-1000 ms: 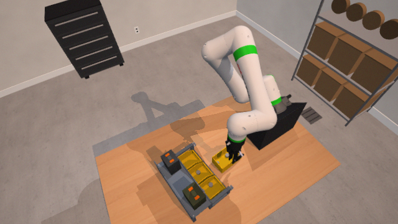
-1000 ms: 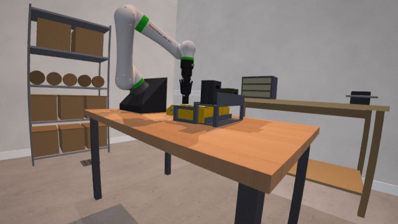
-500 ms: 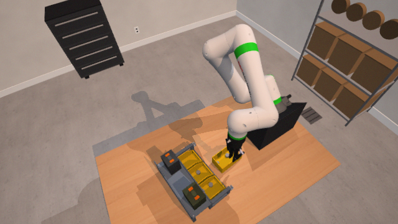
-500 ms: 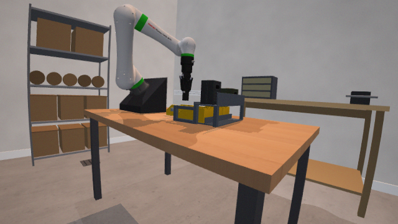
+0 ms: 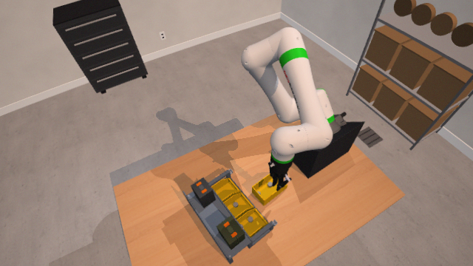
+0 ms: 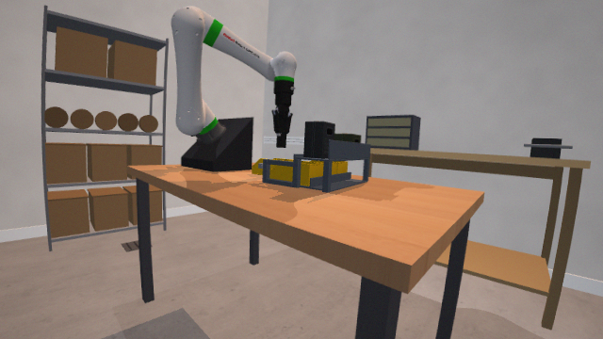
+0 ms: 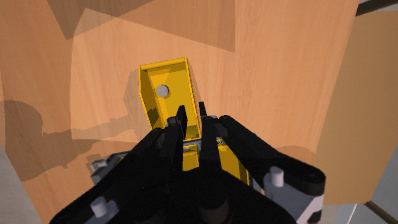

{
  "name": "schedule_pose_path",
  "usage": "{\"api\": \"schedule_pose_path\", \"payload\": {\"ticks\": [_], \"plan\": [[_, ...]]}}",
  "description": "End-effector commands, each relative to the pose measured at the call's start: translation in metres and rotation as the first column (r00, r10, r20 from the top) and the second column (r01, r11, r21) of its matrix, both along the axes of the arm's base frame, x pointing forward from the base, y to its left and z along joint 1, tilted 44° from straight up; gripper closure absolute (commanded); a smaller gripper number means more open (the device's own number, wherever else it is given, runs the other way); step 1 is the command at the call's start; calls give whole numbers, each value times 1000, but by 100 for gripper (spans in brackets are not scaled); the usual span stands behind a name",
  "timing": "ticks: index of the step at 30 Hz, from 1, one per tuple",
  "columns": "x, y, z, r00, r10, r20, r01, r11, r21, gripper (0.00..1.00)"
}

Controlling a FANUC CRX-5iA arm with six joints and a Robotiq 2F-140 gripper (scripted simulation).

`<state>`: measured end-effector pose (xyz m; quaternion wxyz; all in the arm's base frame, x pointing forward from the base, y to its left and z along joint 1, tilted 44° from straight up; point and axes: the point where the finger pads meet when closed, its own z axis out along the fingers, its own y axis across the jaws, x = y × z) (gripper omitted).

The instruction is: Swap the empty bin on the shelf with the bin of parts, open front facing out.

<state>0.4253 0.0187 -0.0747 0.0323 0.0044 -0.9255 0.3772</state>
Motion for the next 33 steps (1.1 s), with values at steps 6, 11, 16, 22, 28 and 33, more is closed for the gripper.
{"api": "schedule_pose_path", "payload": {"ticks": [6,11,16,22,28,33], "plan": [[1,7,7,1000,1,1,-1,1000,1,76],[1,9,9,1000,1,1,-1,1000,1,76],[1,11,11,1000,1,1,-1,1000,1,76],[1,12,12,1000,1,1,-1,1000,1,76],[2,13,13,1000,1,1,-1,1000,1,76],[2,13,13,1000,1,1,-1,1000,1,76]]}}
